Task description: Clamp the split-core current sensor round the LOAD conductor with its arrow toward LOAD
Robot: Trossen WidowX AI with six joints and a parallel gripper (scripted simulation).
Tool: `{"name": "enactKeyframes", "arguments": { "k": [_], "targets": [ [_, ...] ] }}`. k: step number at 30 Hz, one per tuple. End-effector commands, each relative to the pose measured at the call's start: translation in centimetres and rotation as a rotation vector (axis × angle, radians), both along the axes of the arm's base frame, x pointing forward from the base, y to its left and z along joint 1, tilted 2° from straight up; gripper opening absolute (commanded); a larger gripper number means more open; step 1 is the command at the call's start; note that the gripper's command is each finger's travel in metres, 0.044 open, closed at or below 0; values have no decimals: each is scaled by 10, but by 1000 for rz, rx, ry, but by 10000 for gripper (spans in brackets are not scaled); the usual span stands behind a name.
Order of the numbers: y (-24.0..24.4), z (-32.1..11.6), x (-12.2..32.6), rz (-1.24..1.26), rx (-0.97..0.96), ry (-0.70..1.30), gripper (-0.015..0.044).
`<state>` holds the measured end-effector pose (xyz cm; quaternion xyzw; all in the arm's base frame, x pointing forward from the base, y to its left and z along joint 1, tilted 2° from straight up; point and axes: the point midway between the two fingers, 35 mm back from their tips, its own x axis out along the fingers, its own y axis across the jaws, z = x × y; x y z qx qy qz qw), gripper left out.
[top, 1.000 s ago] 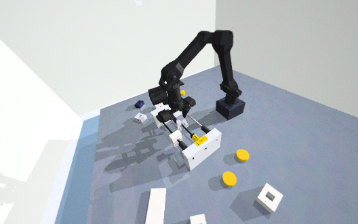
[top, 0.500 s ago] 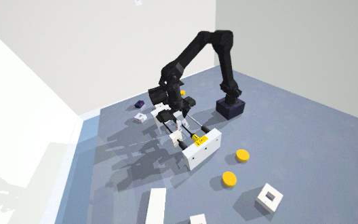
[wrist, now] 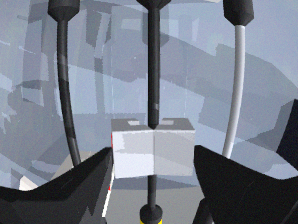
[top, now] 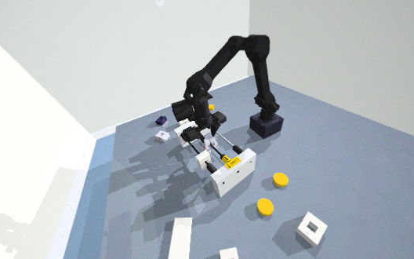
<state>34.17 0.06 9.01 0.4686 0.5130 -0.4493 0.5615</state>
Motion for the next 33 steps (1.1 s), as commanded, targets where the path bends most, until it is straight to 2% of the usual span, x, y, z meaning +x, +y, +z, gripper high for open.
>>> {"name": "enactKeyframes", "arguments": {
  "k": [1, 4, 21, 29, 33],
  "targets": [
    [0, 1, 0, 0, 0, -1, 0],
    [0, 1, 0, 0, 0, -1, 0],
    [0, 1, 0, 0, 0, -1, 440],
    [0, -2, 0, 0, 0, 0, 440],
    [-1, -37, 1, -3, 3, 9, 440]
  ]
}}
